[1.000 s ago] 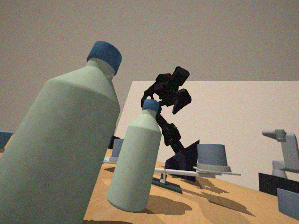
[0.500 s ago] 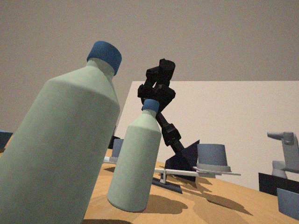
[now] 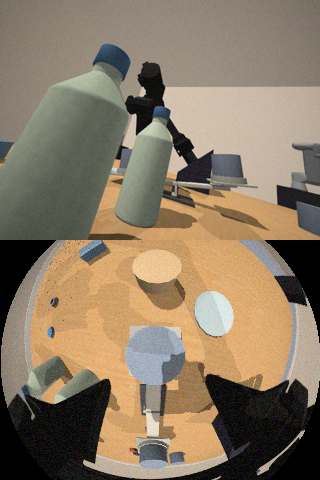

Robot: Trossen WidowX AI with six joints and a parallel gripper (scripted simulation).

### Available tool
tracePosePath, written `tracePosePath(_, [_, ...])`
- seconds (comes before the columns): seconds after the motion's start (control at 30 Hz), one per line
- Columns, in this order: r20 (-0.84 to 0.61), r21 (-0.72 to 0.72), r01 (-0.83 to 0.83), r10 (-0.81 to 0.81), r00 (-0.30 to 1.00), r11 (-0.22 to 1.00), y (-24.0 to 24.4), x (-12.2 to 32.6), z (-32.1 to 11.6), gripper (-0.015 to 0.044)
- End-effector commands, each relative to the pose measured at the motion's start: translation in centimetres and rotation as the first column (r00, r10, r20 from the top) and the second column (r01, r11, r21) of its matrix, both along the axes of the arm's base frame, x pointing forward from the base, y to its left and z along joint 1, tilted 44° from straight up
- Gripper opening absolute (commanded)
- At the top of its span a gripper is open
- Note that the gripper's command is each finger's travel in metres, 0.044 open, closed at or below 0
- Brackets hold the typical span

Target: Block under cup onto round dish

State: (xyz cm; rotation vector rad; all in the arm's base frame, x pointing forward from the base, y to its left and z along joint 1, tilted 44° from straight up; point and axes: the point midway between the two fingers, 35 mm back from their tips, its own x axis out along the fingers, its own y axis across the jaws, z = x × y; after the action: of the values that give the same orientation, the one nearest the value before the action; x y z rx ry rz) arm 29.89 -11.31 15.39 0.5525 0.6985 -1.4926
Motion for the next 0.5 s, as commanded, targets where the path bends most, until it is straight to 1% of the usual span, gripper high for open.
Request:
tracePosePath(0.0, [0.026, 0.009, 0.063, -0.063, 0.998, 0.998, -0.9, 0.3, -0.1, 0.0440])
tracePosePath(0.47, [0.026, 0.009, 0.063, -0.063, 0.998, 0.998, -2.1, 0.2, -1.4, 0.0440])
